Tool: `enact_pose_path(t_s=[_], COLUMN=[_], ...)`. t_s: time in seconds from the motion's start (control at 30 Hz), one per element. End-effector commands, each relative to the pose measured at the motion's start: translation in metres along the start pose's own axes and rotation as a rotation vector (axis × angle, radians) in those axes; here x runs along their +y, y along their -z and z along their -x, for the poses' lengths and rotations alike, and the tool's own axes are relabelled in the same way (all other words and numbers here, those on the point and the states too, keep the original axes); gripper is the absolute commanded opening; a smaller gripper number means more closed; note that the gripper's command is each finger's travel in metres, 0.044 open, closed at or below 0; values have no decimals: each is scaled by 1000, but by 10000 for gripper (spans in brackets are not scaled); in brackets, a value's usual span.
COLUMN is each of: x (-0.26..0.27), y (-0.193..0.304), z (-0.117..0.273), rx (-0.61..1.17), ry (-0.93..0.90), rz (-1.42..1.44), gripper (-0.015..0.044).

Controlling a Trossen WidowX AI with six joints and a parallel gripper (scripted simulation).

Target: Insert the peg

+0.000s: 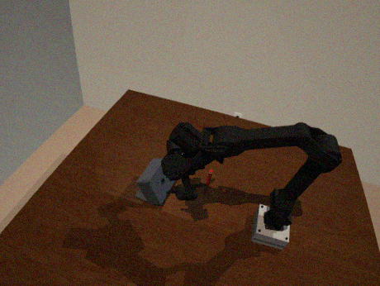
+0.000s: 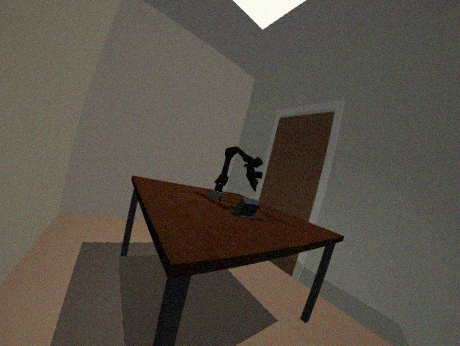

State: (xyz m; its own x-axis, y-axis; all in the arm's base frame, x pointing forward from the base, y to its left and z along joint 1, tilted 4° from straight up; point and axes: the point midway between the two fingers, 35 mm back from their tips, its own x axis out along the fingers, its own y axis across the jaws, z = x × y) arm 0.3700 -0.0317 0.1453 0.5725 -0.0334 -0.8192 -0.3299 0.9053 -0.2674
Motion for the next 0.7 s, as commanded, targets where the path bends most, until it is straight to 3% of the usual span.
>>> enact_pose_path(t_s=[0.0, 0.67], x=[-9, -53], y=[15, 101], z=[-6, -14], rx=[55, 313], ry=[-9, -20], rz=[-63, -433], gripper=[440, 440])
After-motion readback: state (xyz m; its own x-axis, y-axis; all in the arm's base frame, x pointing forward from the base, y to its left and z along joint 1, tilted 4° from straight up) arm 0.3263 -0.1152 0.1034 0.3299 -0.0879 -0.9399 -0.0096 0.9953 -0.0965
